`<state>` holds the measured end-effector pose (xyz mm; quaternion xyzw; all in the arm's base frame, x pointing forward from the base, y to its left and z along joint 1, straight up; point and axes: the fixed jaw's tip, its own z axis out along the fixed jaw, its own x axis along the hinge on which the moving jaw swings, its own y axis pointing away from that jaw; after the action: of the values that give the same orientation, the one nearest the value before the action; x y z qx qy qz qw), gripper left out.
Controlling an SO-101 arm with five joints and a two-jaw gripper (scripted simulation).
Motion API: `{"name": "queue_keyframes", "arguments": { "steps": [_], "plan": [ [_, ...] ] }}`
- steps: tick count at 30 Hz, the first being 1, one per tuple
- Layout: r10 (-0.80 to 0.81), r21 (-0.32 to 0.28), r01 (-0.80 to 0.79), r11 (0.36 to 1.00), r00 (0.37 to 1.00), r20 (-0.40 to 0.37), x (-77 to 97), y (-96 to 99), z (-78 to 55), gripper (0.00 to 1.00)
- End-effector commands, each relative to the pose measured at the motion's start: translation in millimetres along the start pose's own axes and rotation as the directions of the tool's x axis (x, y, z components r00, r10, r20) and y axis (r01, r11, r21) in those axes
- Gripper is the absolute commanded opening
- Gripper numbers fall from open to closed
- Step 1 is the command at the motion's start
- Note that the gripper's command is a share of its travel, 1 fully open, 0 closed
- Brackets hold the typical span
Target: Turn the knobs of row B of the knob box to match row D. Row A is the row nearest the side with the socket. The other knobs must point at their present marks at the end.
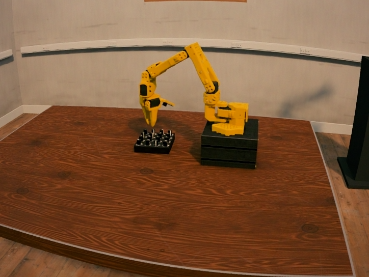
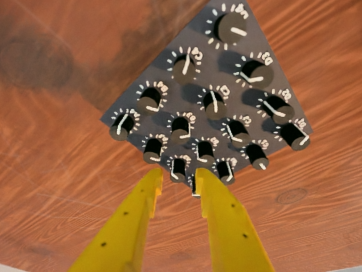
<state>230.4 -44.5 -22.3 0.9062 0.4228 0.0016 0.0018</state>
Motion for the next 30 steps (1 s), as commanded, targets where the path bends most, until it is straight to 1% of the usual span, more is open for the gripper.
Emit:
{"name": "queue_keyframes", "arguments": {
  "steps": [1, 17, 30],
  "plan": [
    [0.0, 0.007, 0.0, 1.0, 1.0, 0.003, -1.7, 1.0, 3.8, 0.1],
    [0.0, 0.007, 0.0, 1.0, 1.0, 0.003, -1.7, 0.8, 14.7, 0.1],
    [0.0, 0.007, 0.0, 1.0, 1.0, 0.003, -1.7, 0.7, 15.6, 0.1]
  ]
}}
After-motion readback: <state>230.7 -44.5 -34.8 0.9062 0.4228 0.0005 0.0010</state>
